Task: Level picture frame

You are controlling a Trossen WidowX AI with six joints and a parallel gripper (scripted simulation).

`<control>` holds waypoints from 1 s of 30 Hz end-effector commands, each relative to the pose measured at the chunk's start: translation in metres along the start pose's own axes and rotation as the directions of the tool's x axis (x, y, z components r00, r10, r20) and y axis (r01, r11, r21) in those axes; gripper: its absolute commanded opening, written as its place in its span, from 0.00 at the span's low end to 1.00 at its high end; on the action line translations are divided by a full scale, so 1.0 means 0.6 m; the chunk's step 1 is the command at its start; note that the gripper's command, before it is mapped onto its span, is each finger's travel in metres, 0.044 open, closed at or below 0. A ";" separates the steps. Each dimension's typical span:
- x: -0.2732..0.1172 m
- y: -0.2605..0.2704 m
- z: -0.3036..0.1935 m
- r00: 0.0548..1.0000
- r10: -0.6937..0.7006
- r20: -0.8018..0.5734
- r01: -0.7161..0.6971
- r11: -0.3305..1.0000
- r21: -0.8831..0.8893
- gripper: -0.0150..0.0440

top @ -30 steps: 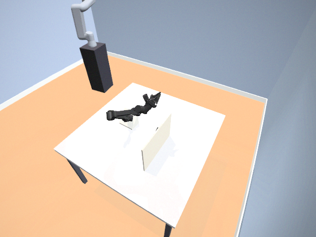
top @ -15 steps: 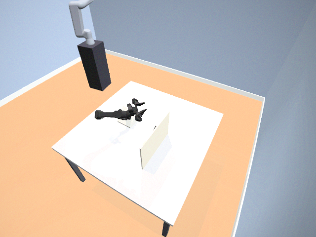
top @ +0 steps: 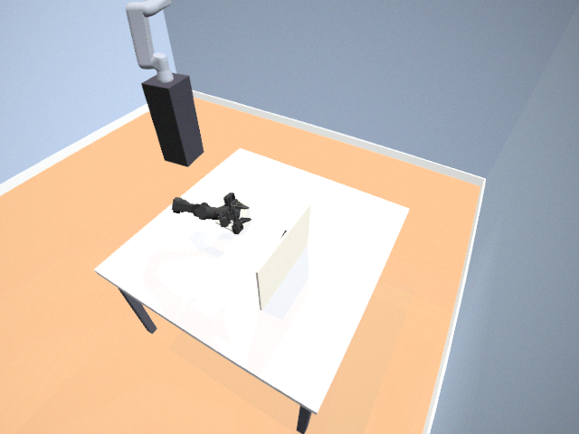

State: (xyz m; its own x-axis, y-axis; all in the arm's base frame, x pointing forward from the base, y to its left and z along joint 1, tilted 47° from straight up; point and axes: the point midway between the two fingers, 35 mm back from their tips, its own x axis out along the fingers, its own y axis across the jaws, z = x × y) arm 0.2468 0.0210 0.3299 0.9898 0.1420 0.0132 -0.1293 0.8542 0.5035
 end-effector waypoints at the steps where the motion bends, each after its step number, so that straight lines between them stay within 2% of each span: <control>1: -0.082 -0.082 -0.041 0.976 -0.200 0.089 0.146 0.896 0.418 0.69; 7: -0.125 -0.134 -0.075 0.938 -0.316 0.143 0.152 0.744 0.650 0.69; 30: -0.126 -0.135 -0.076 0.937 -0.319 0.144 0.151 0.740 0.655 0.69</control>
State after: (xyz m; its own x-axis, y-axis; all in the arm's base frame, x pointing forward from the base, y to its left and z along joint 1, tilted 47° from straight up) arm 0.1797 -0.0351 0.2491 0.9787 -0.2042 -0.0224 0.0911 0.3335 0.9383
